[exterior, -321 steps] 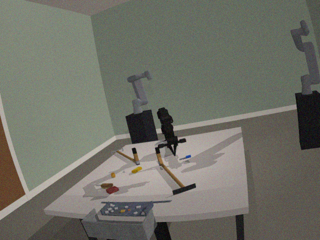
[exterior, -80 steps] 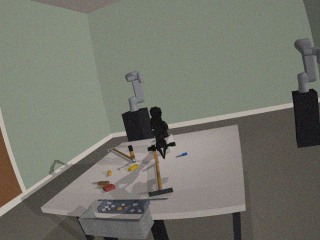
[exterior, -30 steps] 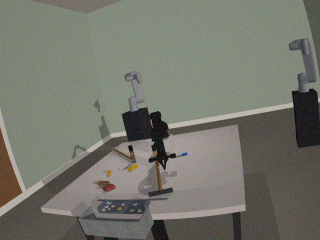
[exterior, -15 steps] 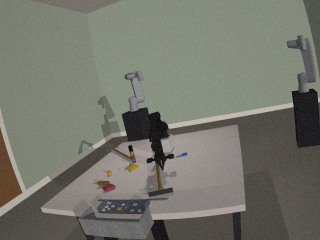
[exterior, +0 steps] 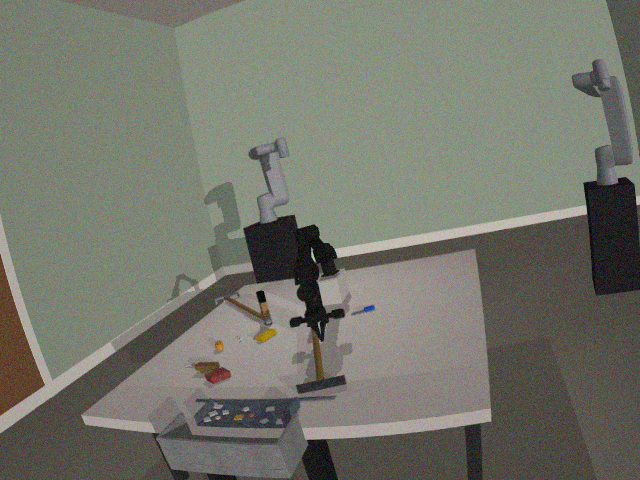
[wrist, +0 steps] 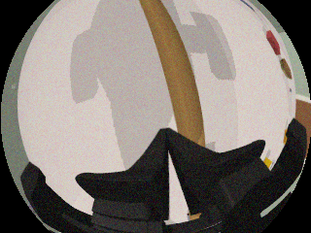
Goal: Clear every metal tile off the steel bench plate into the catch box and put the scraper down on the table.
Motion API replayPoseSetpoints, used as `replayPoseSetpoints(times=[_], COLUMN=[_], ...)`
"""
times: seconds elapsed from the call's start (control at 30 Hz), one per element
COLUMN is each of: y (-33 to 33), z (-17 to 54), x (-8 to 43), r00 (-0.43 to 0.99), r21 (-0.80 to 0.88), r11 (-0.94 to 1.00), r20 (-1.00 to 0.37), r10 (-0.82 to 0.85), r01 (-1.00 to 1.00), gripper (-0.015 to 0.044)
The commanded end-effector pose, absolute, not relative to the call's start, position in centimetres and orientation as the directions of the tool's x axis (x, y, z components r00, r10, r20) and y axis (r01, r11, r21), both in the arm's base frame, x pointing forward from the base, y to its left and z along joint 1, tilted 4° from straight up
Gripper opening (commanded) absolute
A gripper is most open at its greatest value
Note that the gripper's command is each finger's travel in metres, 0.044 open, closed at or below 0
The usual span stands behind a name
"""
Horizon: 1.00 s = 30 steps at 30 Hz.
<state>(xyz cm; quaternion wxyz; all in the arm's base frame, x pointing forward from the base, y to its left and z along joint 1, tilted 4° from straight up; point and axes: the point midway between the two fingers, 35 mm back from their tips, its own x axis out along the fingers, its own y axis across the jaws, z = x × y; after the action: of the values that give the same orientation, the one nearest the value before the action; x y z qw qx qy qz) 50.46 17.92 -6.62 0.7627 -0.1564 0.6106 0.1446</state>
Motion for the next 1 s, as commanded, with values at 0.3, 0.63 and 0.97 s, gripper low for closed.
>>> replayPoseSetpoints(times=[0.3, 0.63, 0.97], y=[16.6, 15.7, 14.8], z=[-6.3, -6.3, -6.2], x=[51.5, 51.9, 52.4], r00=[0.22, 0.221, 0.221], r21=[-0.065, -0.066, -0.067], r11=[0.909, 0.909, 0.909], r20=[-0.975, -0.975, -0.975], r10=[0.03, 0.029, 0.028], r01=[-0.411, -0.411, -0.411], gripper=[0.0, 0.0, 0.0])
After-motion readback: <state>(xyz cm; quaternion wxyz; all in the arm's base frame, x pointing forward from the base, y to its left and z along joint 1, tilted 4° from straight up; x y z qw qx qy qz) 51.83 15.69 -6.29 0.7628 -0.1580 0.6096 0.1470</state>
